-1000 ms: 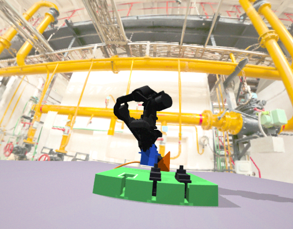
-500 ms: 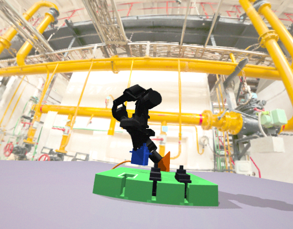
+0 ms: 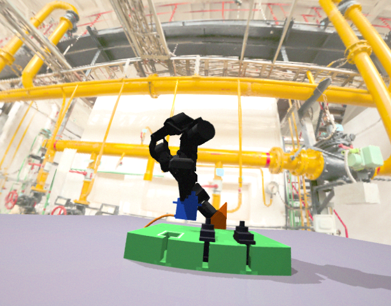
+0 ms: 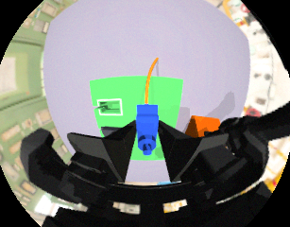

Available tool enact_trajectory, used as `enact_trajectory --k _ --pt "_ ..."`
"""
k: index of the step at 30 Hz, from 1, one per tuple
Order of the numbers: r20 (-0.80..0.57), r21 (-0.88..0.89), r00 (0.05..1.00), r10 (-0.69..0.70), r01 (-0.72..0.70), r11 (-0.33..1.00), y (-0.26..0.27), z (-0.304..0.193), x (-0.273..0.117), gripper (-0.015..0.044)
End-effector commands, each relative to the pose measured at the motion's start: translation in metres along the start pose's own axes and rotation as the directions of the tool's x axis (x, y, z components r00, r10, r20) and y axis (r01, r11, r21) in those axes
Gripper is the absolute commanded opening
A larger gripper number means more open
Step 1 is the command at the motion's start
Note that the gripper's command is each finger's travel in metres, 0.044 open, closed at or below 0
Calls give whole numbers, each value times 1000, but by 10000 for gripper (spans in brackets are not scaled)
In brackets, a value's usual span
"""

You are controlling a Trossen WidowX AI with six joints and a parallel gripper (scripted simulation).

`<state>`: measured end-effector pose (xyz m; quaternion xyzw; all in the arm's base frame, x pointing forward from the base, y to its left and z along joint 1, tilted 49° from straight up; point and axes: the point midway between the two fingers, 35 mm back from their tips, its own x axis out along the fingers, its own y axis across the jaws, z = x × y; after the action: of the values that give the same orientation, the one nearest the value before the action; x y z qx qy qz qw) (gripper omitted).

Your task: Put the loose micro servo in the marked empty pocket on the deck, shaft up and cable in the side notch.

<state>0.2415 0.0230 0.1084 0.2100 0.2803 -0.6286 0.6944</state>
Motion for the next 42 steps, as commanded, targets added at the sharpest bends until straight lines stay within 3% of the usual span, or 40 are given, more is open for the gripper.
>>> enact_trajectory --k 1,10,19,31,42 --pt "-1 -117 1000 6 -6 993 2 1 -2 0" --pt "0 -418 1000 6 -6 909 2 1 -2 0" --pt "0 -677 1000 6 -5 736 2 1 -2 0" --pt "0 -918 1000 6 -3 398 2 1 -2 0" --pt "0 -999 1000 6 0 32 2 1 -2 0"
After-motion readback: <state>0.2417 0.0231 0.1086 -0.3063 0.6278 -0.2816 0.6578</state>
